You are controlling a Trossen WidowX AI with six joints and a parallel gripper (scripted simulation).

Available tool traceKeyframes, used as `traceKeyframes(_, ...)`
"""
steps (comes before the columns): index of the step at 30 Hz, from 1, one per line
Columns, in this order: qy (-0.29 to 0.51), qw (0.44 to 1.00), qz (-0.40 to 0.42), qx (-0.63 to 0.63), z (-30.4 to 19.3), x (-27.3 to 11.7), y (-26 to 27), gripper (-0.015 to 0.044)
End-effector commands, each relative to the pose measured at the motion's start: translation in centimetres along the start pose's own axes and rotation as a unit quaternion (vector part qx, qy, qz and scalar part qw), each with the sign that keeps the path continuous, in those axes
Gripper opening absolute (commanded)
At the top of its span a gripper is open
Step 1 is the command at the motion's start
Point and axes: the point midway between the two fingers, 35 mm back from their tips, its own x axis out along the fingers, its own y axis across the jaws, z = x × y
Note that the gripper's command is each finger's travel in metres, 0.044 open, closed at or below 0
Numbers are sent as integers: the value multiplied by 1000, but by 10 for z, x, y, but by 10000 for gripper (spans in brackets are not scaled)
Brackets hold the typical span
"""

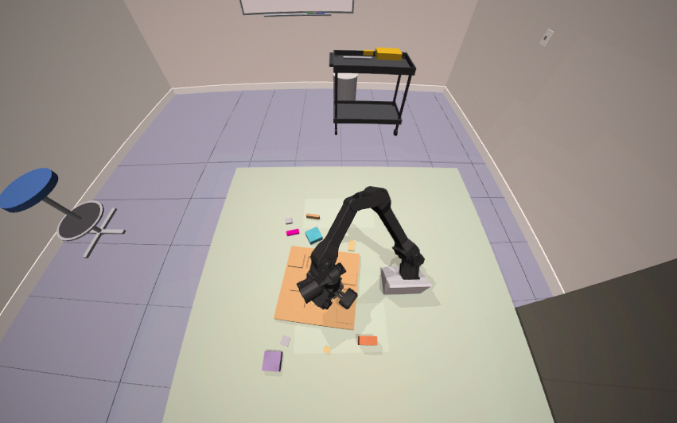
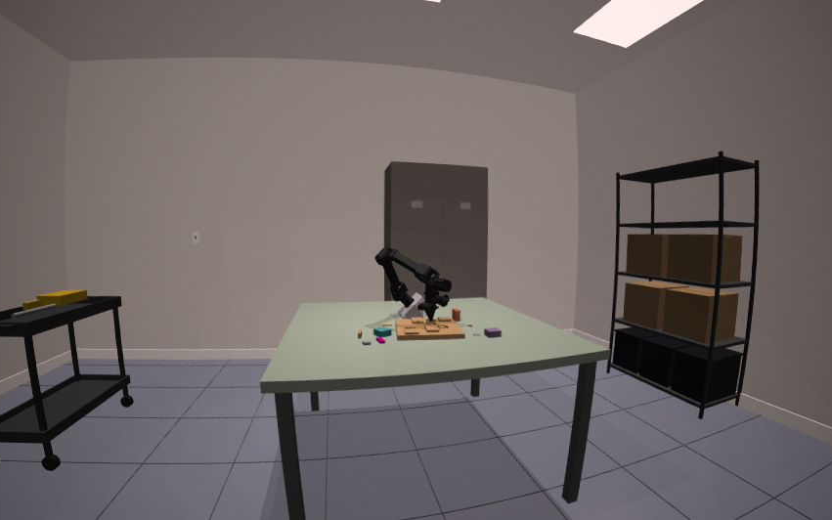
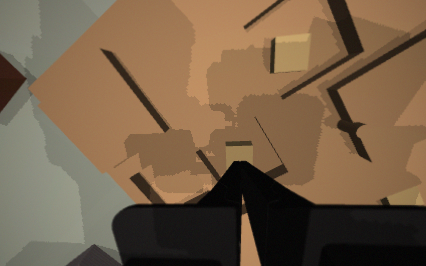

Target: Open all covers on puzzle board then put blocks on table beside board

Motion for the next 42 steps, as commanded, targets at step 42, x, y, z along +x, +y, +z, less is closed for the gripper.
traceKeyframes(42, 0, 1000, -3, -3, -2, 16, -2, 0)
